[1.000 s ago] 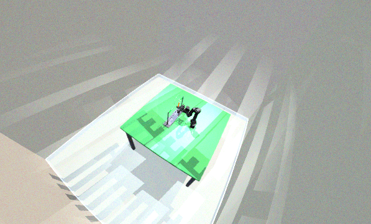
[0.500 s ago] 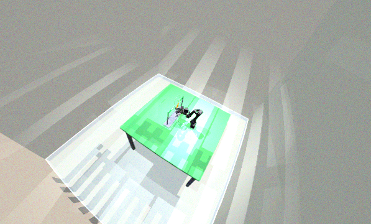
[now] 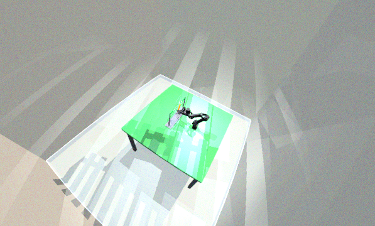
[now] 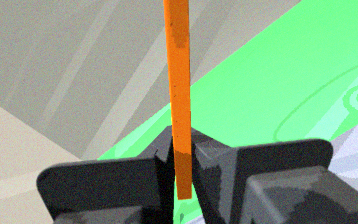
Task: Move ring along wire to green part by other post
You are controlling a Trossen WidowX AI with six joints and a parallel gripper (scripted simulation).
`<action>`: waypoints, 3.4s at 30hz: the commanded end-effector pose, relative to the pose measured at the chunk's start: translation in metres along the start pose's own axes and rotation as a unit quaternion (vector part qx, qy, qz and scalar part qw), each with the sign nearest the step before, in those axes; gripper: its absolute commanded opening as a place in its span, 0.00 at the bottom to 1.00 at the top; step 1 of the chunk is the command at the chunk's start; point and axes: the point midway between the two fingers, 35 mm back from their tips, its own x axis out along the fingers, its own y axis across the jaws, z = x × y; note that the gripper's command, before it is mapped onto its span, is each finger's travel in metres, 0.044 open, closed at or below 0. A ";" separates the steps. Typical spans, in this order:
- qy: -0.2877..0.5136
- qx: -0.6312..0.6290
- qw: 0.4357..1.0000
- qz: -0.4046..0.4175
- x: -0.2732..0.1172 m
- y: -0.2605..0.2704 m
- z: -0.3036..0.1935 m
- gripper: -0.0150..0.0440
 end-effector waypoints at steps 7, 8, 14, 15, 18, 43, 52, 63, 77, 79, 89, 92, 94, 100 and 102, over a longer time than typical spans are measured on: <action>0.048 0.078 0.996 0.018 -0.014 0.030 0.007 0.00; 0.051 0.083 0.995 0.019 -0.015 0.031 0.007 0.00; 0.080 0.124 0.989 0.029 -0.022 0.044 0.011 0.00; 0.085 0.131 0.987 0.032 -0.024 0.046 0.012 0.00; 0.098 0.150 0.983 0.037 -0.027 0.052 0.014 0.00; 0.189 0.282 0.936 0.092 -0.052 0.087 0.040 0.00; 0.188 0.317 0.924 0.103 -0.053 0.096 0.047 0.00; 0.185 0.360 0.907 0.116 -0.054 0.107 0.056 0.00; 0.180 0.415 0.882 0.132 -0.056 0.120 0.070 0.00; 0.179 0.423 0.878 0.134 -0.056 0.121 0.072 0.00; 0.176 0.464 0.856 0.146 -0.058 0.129 0.084 0.00; 0.174 0.476 0.849 0.150 -0.058 0.132 0.088 0.00; 0.174 0.483 0.844 0.152 -0.058 0.133 0.090 0.00; 0.172 0.504 0.832 0.158 -0.059 0.136 0.097 0.00; 0.171 0.511 0.827 0.160 -0.059 0.138 0.100 0.00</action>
